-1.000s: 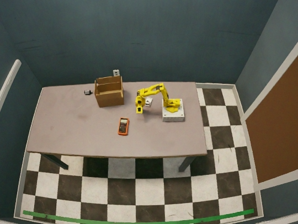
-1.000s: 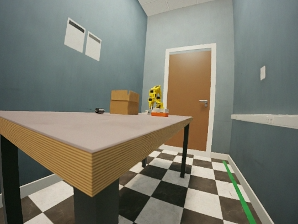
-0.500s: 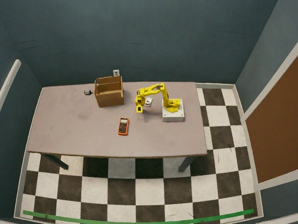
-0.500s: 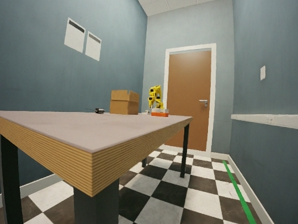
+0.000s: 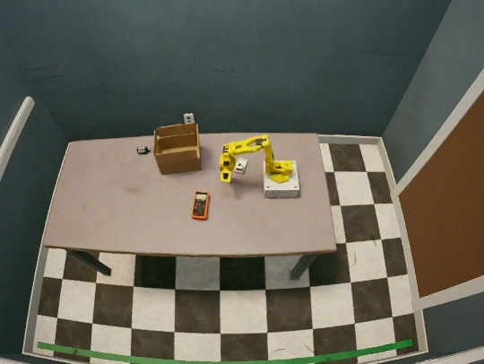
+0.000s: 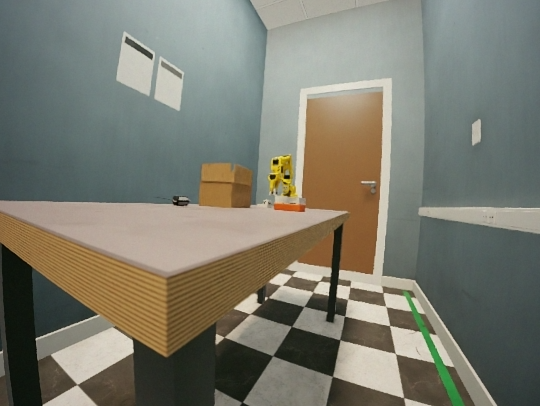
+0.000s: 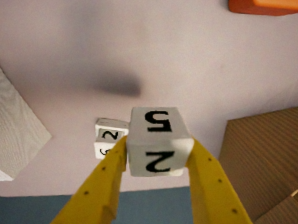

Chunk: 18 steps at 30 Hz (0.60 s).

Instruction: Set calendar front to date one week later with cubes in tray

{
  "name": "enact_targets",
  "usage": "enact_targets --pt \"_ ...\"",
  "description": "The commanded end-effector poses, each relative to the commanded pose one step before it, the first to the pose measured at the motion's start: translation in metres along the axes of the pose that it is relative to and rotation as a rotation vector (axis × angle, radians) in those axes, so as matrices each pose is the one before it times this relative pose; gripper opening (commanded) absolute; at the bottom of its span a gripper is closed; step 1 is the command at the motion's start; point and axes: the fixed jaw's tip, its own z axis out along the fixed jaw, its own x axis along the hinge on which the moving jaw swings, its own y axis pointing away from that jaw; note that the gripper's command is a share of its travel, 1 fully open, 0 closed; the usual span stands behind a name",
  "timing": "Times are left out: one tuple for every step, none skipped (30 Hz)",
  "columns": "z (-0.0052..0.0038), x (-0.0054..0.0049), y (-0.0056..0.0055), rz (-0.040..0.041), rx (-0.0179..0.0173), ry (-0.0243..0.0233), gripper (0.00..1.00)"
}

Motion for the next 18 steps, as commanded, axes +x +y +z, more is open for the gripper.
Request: enact_targets --pt "-0.005923 0.00099 -0.00377 -0.00329 0.02719 -0.00441 0.0" --pt "0.0 0.0 0.0 0.0 0.0 0.0 0.0" --pt "0.0 0.0 0.0 0.0 0.0 0.0 0.0" --pt "0.0 0.0 0.0 0.0 0.0 0.0 0.0" --pt "-0.000004 0.00002 0.0 0.00008 -0.00001 0.00002 0.0" --pt "-0.000001 0.00015 0.00001 0.00072 0.0 0.00001 0.0" --pt "-0.000007 0.00039 0.00002 0.00185 0.0 0.00005 0.0" --pt "-0.000009 0.00071 0.00004 0.00339 -0.00003 0.0001 0.0" --pt "-0.000022 0.00113 0.00008 0.00537 -0.00003 0.00012 0.0" --pt "-0.000024 0.0016 0.00011 0.00763 -0.00002 0.00021 0.0" --pt "-0.000032 0.00212 0.00015 0.01011 -0.00005 0.00024 0.0" --pt "-0.00004 0.00267 0.00019 0.01275 -0.00005 0.00033 0.0" --pt "-0.000048 0.00325 0.00023 0.01555 -0.00007 0.00039 0.0" --pt "-0.000051 0.00382 0.00029 0.01834 -0.00007 0.00046 0.0" --pt "-0.000059 0.00439 0.00035 0.02114 -0.00009 0.00052 0.0" --pt "-0.000061 0.00494 0.0004 0.02393 -0.00009 0.00061 0.0" --pt "-0.000063 0.00547 0.00046 0.02663 -0.00011 0.00064 0.0" --pt "-0.000059 0.00597 0.00052 0.02915 -0.00011 0.00073 0.0"
